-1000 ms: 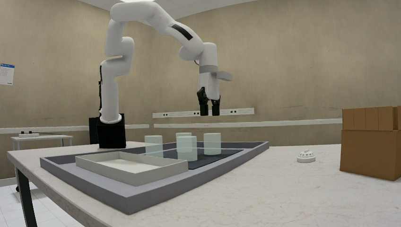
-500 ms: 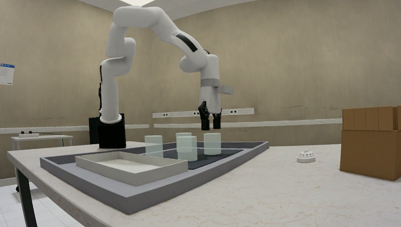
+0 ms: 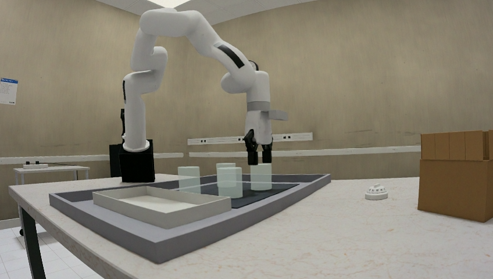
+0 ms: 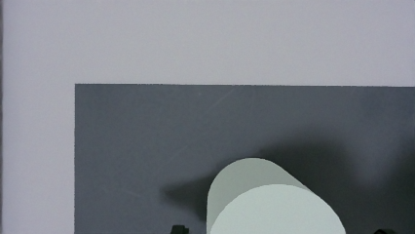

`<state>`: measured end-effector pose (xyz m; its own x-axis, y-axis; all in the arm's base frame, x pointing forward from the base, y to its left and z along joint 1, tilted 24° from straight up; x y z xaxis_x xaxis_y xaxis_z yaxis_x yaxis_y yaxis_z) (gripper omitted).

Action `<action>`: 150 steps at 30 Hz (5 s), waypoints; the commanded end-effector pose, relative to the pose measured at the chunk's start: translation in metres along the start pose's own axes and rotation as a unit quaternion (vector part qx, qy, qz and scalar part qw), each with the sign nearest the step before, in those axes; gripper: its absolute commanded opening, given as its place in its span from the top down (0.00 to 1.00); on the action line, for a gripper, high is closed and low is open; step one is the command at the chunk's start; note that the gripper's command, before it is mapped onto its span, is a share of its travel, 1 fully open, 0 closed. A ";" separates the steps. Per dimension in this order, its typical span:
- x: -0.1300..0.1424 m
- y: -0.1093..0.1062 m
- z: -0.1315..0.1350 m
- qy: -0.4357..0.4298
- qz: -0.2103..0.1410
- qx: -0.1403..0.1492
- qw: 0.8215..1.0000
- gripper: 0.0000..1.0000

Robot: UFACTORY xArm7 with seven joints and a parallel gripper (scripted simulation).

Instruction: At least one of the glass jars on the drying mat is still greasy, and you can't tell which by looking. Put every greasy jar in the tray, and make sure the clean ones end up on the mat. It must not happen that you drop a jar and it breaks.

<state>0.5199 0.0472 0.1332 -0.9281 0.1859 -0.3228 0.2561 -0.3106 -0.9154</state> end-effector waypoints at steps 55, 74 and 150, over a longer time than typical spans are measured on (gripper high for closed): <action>-0.001 0.035 -0.001 0.000 0.002 -0.001 1.000 0.10; -0.001 0.035 -0.001 0.000 0.002 -0.001 1.000 0.16; -0.001 0.035 -0.001 0.000 0.002 -0.001 1.000 0.28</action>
<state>0.5294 0.0359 0.1000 -0.9280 0.1860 -0.3229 0.2562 -0.3109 -0.9153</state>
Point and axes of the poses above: the point where the finger pads meet when closed, its own y axis out along the fingers, its own z axis across the jaws, x = y × z, the point moved 6 cm from there along -y, back along the fingers, and after that the axes turned 6 degrees about y, right-handed, at the moved point
